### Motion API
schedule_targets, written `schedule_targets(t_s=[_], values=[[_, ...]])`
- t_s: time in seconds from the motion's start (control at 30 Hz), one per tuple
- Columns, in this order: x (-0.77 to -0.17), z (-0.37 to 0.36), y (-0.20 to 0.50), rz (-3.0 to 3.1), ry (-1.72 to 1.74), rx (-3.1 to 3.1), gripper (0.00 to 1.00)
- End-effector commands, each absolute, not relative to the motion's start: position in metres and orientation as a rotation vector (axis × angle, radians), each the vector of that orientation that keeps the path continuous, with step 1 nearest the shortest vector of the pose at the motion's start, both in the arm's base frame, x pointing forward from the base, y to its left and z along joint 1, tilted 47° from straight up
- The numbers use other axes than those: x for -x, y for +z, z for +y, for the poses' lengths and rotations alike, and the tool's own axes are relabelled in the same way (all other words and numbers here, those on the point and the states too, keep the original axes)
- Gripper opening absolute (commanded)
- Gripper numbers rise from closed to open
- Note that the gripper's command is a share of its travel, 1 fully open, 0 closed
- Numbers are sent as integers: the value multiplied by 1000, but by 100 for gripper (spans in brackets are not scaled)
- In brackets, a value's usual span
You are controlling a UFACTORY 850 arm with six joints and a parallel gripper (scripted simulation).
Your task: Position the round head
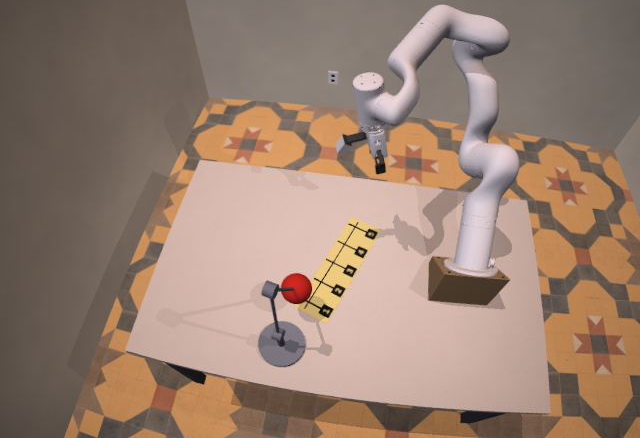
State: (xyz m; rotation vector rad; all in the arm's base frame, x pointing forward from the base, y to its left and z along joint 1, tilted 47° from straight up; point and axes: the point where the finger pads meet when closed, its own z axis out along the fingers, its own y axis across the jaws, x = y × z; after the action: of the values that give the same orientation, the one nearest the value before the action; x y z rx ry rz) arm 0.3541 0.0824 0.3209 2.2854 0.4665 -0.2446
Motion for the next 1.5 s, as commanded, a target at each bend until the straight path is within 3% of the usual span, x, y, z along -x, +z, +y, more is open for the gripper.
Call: schedule_targets(t_s=[0.0,1.47], values=[[-368,89,314,365,-234,-2336,100],[-490,94,284,-479,-134,-2611,100]])
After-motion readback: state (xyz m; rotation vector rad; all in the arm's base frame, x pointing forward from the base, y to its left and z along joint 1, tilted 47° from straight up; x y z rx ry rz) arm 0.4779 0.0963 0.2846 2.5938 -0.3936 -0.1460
